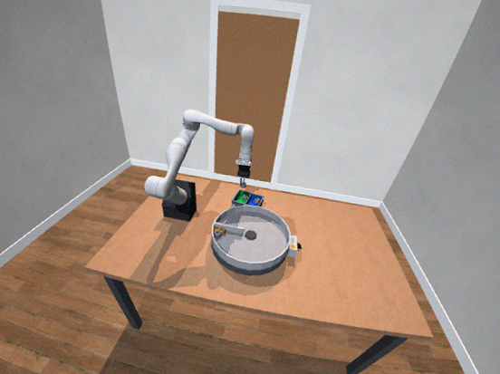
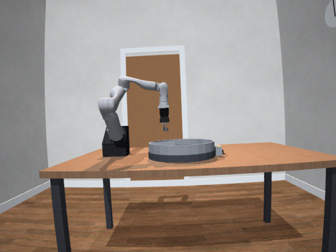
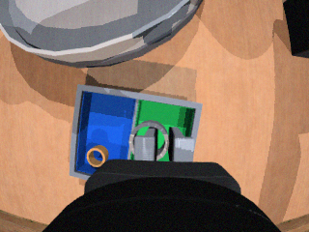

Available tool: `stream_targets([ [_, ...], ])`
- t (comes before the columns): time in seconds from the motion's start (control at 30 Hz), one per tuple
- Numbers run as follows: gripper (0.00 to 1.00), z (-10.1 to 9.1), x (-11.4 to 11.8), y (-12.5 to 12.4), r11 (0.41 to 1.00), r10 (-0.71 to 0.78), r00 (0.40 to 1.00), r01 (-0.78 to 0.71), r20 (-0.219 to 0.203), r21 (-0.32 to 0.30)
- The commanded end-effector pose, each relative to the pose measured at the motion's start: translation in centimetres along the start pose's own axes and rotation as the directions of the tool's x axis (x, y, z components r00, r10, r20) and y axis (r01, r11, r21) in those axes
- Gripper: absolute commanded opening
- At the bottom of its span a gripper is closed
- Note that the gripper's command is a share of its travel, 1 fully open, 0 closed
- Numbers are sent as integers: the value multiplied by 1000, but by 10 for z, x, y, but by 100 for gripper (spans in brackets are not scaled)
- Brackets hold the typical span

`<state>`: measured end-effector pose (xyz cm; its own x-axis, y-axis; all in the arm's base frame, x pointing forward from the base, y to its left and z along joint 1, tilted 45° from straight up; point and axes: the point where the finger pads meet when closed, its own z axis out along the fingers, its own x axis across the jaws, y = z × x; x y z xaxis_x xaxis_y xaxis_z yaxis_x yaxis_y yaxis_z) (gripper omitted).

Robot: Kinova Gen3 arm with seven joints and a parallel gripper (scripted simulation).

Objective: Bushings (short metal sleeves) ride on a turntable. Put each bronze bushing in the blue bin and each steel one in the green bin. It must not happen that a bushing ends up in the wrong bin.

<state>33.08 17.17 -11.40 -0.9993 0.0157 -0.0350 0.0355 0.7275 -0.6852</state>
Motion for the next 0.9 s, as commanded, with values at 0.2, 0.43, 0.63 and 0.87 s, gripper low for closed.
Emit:
stream_targets([
  [0.2,0,5,-4,0,999,43,999,-43,2,27],
  [0.43,0,5,-3,1,999,43,999,-43,2,26],
  [0.63,0,19,-3,0,999,43,999,-43,2,26],
  [0.87,0,28,-3,0,999,43,999,-43,2,26],
])
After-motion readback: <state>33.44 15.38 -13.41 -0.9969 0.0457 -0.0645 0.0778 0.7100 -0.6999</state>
